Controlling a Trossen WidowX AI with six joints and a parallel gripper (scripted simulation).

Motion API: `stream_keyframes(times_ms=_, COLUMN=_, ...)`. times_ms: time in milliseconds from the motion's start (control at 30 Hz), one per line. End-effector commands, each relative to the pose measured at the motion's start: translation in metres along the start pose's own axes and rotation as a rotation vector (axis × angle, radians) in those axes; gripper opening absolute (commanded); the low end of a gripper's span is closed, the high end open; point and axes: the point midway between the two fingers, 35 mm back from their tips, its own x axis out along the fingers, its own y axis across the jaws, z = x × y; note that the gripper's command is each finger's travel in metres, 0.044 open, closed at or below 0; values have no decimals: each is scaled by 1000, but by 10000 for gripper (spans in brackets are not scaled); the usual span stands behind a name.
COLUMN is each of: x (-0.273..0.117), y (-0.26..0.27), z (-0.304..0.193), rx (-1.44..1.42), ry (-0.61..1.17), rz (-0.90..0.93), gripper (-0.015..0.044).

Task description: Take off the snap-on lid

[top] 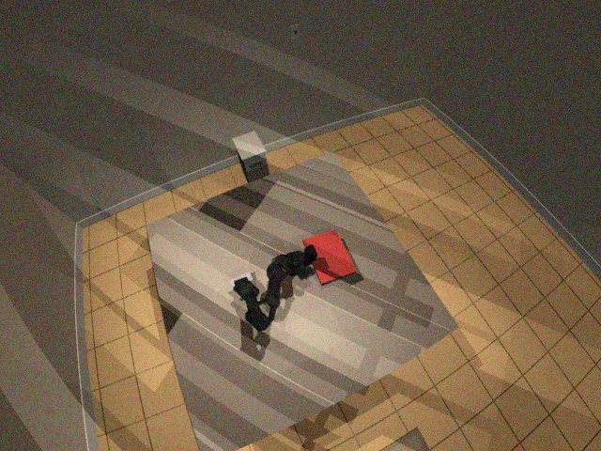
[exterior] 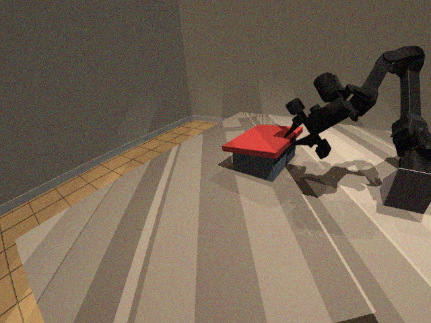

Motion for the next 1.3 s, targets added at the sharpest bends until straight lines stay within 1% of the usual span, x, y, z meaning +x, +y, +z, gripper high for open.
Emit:
stream_keyframes(times_ms=0, x=1, y=0, z=0, rx=-3, ry=2, rz=1, gripper=0)
stream_keyframes(times_ms=667, x=2, y=2, z=0, rx=-3, ry=2, rz=1, gripper=0)
stream_keyframes(times_ms=1267, x=-11, y=20, z=0, rx=-4, ry=6, rz=2, gripper=0)
